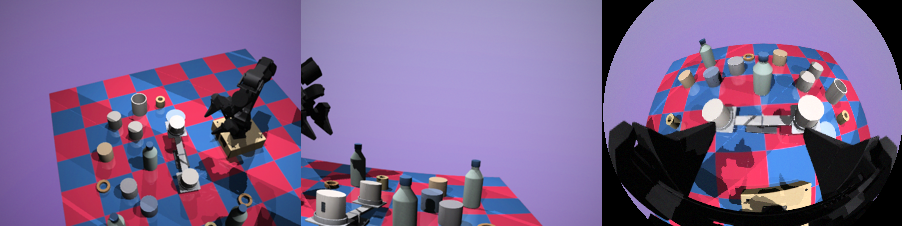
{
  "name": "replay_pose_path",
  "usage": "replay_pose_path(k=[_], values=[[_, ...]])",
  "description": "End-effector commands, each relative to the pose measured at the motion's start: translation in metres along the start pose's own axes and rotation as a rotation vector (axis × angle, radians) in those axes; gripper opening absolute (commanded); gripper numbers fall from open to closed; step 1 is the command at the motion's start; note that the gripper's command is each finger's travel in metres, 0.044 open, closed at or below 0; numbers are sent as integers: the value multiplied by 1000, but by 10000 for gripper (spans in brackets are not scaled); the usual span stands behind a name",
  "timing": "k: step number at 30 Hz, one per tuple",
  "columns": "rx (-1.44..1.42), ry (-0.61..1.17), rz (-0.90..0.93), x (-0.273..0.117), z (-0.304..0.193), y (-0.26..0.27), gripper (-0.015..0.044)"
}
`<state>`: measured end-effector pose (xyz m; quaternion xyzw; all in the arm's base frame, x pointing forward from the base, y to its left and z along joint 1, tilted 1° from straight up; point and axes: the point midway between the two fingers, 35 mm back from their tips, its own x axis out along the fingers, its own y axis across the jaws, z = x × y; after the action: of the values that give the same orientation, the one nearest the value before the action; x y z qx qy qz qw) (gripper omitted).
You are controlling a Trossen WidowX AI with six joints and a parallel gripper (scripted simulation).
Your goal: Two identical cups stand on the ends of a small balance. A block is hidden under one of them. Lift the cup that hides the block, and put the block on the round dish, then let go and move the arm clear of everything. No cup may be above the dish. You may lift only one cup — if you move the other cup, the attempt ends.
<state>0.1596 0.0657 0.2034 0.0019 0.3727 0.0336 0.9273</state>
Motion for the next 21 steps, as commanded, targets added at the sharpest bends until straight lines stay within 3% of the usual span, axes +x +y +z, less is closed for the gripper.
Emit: replay_pose_path(k=[1,12,21], values=[[-14,4,-37,3,-4,-7,440],[-132,77,-22,14,4,11,440],[-387,183,15,29,13,33,440]])
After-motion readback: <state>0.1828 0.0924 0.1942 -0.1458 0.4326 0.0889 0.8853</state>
